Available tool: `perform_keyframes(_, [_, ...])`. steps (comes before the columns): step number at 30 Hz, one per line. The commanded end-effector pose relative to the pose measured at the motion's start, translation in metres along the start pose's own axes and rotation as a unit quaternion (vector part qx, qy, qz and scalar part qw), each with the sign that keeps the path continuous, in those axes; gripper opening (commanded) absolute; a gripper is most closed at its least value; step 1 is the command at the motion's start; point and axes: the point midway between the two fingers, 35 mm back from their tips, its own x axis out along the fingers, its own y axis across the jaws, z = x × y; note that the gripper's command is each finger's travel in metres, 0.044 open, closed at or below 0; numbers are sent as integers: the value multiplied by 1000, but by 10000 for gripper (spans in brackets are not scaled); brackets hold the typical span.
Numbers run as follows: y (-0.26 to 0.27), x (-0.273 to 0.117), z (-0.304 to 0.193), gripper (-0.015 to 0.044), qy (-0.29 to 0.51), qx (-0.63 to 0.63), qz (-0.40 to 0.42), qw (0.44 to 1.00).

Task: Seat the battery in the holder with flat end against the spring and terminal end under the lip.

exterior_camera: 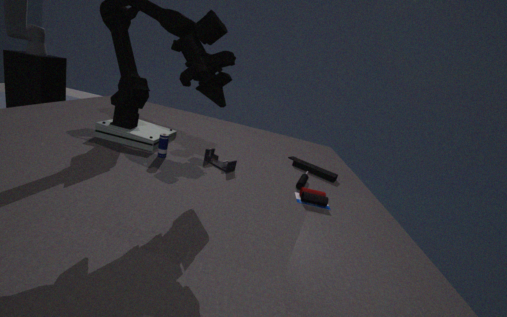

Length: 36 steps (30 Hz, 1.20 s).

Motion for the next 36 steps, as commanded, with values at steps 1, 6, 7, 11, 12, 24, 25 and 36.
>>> perform_keyframes(1, [-51,-9,-63,0,177,96,-56,978])
perform_keyframes(6, [-73,-38,-110,0,303,185,-82,931])
perform_keyframes(7, [-75,-45,-118,0,328,206,-84,918])
perform_keyframes(11, [-77,-62,-134,0,375,252,-84,888])
perform_keyframes(12, [-77,-62,-134,0,375,252,-84,888])
perform_keyframes(24, [-77,-54,-140,0,375,252,-84,888])
perform_keyframes(25, [-77,-48,-144,0,375,252,-84,888])
perform_keyframes(36, [-73,-5,-191,0,375,252,-84,888])
